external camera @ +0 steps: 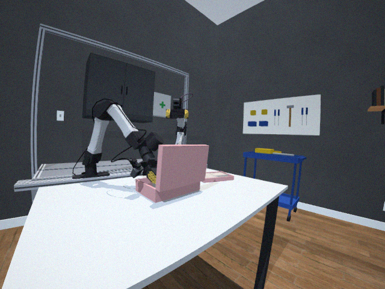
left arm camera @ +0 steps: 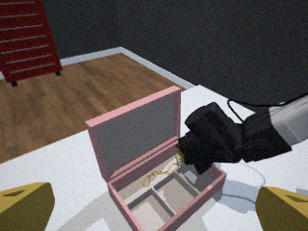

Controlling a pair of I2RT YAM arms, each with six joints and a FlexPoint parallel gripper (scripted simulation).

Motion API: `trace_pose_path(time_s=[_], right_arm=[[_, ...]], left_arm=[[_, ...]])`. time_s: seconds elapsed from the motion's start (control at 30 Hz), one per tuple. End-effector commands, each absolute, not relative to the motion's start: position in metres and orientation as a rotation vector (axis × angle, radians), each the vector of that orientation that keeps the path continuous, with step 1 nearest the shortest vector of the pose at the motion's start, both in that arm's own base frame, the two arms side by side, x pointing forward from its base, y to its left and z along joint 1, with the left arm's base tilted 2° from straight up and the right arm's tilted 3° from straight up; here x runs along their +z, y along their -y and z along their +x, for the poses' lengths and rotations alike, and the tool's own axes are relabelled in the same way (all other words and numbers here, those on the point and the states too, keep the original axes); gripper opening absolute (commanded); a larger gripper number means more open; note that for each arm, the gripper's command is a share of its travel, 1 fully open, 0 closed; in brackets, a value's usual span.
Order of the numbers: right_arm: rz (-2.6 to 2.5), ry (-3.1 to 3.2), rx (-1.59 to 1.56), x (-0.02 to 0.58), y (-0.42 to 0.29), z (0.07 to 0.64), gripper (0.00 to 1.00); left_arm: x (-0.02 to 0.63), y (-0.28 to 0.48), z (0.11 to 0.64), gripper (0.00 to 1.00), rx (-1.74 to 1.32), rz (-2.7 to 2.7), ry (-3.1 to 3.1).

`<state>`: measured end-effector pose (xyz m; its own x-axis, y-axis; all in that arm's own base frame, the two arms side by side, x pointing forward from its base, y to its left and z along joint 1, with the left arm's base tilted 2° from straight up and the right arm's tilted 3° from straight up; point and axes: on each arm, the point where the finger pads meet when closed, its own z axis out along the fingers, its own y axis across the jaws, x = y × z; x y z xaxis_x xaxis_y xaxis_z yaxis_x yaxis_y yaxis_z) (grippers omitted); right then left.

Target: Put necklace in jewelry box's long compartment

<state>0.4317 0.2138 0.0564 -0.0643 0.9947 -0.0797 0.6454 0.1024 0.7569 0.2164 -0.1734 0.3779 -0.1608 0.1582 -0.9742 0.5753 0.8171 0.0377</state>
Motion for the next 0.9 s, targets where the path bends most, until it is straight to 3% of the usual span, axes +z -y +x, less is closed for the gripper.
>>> trace_pose_path(time_s=[0.0,0.13,0.23,0.43,0.47,0.53,0.6,0.87], right_arm=[[1.567,-1.764,0.839,0.07,-0.227,0.441,0.0],[1.564,-1.753,0.858,0.077,-0.228,0.442,0.0],[1.561,-1.743,0.875,0.085,-0.227,0.441,0.32],[1.579,-1.748,0.828,0.09,-0.22,0.418,0.32],[1.578,-1.744,0.834,0.09,-0.22,0.416,0.43],[1.578,-1.744,0.834,0.09,-0.22,0.416,0.43],[1.579,-1.749,0.825,0.092,-0.218,0.409,0.65],[1.579,-1.753,0.815,0.129,-0.213,0.353,0.65]], left_arm=[[0.395,0.168,0.216,1.0,-0.411,0.537,-1.688],[0.395,0.168,0.216,1.0,-0.411,0.537,-1.688],[0.395,0.168,0.216,1.0,-0.411,0.537,-1.688],[0.395,0.168,0.216,1.0,-0.411,0.537,-1.688],[0.395,0.168,0.216,1.0,-0.411,0.537,-1.688],[0.395,0.168,0.216,1.0,-0.411,0.537,-1.688],[0.395,0.168,0.216,1.0,-0.411,0.537,-1.688],[0.395,0.168,0.216,1.0,-0.411,0.537,-1.688]])
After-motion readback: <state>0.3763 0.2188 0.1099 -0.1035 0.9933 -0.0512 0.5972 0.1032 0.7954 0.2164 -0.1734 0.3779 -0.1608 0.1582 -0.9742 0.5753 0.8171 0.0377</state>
